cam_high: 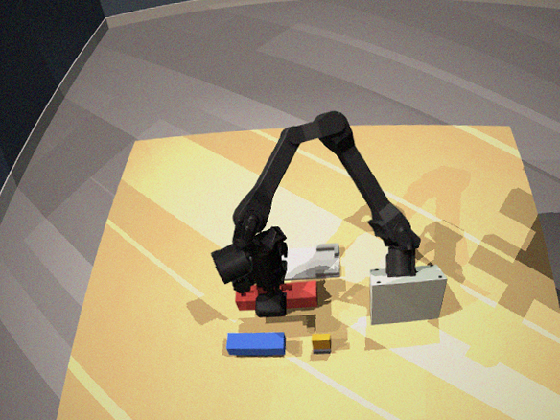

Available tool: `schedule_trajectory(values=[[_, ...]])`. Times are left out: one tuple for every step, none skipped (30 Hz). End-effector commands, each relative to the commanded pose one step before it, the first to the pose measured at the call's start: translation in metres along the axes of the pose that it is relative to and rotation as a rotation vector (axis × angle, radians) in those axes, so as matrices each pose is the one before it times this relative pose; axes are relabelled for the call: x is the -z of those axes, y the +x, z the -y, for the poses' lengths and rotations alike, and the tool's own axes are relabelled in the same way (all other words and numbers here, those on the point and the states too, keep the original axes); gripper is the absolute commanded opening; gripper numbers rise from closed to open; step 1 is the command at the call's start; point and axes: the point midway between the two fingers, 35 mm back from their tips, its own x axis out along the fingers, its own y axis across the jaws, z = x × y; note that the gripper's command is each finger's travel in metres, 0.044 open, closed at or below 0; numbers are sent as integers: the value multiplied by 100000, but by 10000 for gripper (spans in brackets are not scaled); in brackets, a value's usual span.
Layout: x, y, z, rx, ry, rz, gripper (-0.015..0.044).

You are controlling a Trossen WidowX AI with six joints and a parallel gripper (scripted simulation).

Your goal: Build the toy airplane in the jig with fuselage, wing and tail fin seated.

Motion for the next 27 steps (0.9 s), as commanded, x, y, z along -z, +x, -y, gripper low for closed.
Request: schedule_trajectory(values=[[-105, -1595, -53, -695, 493, 1059, 0], [24, -314, 7, 14, 1, -12, 0], [27, -315, 9, 18, 2, -12, 0], [30, -315, 11, 22, 3, -13, 0], [34, -316, 13, 26, 3, -13, 0], [37, -316, 15, 30, 4, -14, 0], [40, -317, 17, 34, 5, -14, 0], [43, -317, 19, 38, 6, -14, 0], [47, -318, 22, 42, 6, -15, 0], [50, -318, 24, 46, 7, -15, 0], [53, -318, 26, 50, 8, -15, 0], [57, -319, 29, 54, 9, -15, 0], [60, -319, 31, 58, 10, -15, 0], [63, -319, 33, 62, 11, -15, 0], [54, -261, 29, 54, 9, -12, 0], [33, -157, 18, 34, 6, -7, 0], [11, -52, 6, 12, 2, -2, 0], [0, 0, 0, 0, 0, 0, 0], [-8, 22, 51, -33, 25, -1, 0], [-22, 65, 152, -99, 75, -2, 0], [-35, 109, 254, -160, 126, -1, 0], [-39, 131, 306, -185, 155, 1, 0], [-35, 131, 307, -176, 157, 4, 0], [-31, 131, 307, -168, 160, 6, 0], [-28, 131, 307, -159, 163, 8, 0], [-24, 132, 308, -150, 165, 10, 0], [-20, 132, 308, -141, 168, 12, 0]])
